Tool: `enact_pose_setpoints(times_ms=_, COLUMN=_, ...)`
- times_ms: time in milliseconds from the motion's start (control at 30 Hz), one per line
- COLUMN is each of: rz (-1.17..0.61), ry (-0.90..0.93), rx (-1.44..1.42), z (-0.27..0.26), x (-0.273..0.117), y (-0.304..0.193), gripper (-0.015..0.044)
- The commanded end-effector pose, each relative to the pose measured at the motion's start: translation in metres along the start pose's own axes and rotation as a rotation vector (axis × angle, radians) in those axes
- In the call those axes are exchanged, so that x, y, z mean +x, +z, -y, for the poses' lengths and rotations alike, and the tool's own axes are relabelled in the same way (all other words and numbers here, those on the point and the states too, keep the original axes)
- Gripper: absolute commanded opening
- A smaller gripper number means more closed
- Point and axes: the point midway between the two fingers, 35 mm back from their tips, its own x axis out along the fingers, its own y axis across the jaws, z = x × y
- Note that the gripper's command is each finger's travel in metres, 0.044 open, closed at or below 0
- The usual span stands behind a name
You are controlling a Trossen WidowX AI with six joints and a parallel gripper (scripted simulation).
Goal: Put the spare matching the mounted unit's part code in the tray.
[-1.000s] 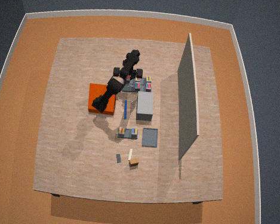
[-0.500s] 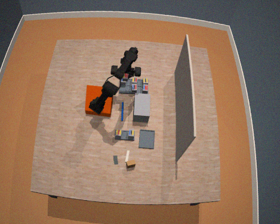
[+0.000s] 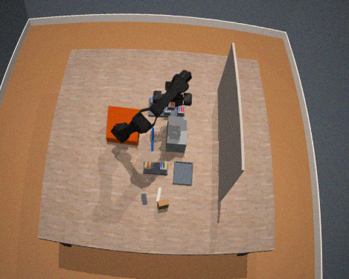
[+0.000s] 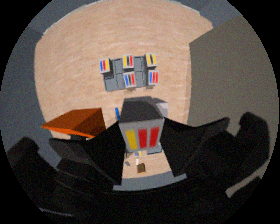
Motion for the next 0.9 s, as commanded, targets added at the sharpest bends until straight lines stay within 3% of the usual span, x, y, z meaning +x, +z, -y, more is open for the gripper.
enact_pose_setpoints(times_ms=0, rz=0.01, ry=-0.005, rx=0.008, z=0.018, x=-0.003, y=-0.021, gripper=0.0)
enact_pose_setpoints(times_ms=467, rz=0.03, ry=-0.03, rx=0.048, z=0.063, x=-0.006, y=-0.095, gripper=0.0)
enact_pose_setpoints(times_ms=867, rz=-0.029, ry=-0.041, rx=0.027, z=0.089, x=-0.005, y=-0.192, gripper=0.0)
